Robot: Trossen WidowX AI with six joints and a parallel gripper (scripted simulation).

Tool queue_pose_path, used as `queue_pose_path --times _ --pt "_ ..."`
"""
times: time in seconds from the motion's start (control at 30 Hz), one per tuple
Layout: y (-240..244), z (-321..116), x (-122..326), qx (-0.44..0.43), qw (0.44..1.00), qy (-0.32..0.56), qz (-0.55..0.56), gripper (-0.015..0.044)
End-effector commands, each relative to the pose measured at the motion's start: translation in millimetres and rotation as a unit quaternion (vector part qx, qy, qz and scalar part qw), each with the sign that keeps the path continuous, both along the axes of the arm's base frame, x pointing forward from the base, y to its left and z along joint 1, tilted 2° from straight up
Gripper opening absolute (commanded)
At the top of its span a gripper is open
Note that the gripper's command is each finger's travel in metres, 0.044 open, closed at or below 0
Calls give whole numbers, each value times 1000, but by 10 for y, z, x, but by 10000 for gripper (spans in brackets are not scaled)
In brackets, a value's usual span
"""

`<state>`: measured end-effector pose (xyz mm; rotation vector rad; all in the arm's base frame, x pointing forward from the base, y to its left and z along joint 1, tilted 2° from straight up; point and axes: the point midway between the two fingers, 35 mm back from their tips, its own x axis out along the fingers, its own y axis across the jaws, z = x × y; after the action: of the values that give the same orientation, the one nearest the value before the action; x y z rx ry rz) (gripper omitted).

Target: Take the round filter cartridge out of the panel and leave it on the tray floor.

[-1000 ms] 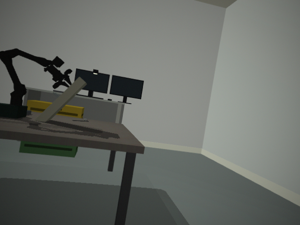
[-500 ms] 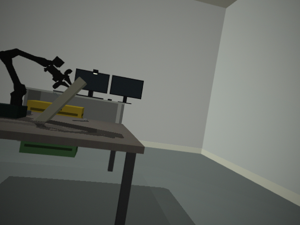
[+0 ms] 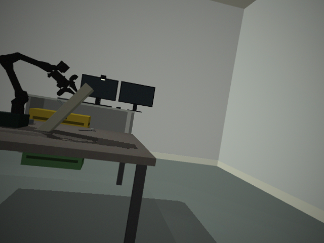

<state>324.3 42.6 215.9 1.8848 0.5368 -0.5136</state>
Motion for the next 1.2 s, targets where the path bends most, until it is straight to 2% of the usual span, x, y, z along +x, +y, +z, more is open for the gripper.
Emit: queue_pose_path --times 0.0,1.17 --pt "-3 -15 -2 0 1000 2 -2 99" --pt "12 -85 97 0 1000 1 -2 99"
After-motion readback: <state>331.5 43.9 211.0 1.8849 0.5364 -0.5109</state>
